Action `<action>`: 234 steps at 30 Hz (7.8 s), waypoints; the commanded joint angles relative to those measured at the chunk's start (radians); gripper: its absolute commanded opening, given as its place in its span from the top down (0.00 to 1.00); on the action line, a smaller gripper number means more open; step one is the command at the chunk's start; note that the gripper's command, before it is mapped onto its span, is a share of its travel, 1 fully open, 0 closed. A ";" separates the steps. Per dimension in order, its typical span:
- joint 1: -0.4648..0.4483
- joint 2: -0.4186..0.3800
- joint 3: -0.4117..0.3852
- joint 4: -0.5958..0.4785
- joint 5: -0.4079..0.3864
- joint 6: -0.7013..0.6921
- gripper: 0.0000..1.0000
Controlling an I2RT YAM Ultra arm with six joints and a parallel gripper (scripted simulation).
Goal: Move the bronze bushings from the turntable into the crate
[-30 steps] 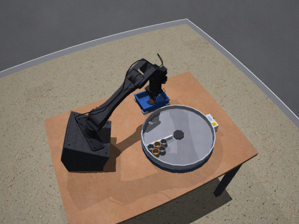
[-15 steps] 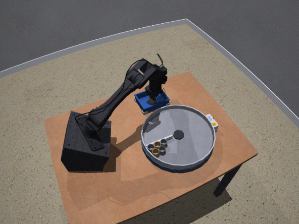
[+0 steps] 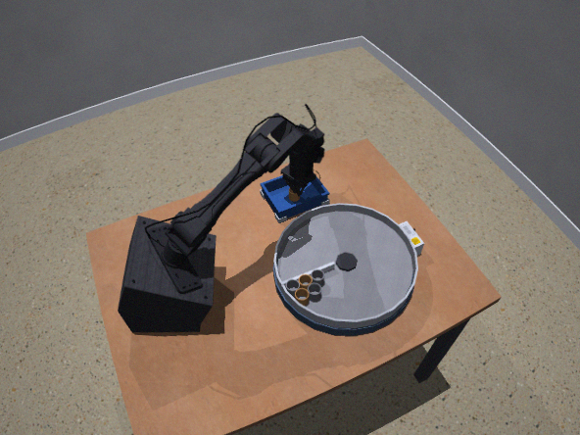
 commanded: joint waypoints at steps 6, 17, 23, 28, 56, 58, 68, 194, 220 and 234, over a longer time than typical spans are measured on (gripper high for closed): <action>0.023 -0.068 0.000 -0.041 0.010 0.016 0.84; 0.054 -0.148 0.037 -0.149 0.019 0.047 0.84; 0.071 -0.181 0.060 -0.211 0.023 0.064 0.84; 0.077 -0.188 0.076 -0.237 0.025 0.071 0.84; 0.078 -0.188 0.080 -0.238 0.021 0.072 0.84; 0.078 -0.188 0.080 -0.238 0.021 0.072 0.84; 0.078 -0.188 0.080 -0.238 0.021 0.072 0.84; -1.122 -0.934 -0.938 0.183 -0.467 -1.051 0.85; -1.135 -0.933 -0.936 0.183 -0.470 -1.059 0.85; -1.135 -0.933 -0.936 0.183 -0.470 -1.059 0.85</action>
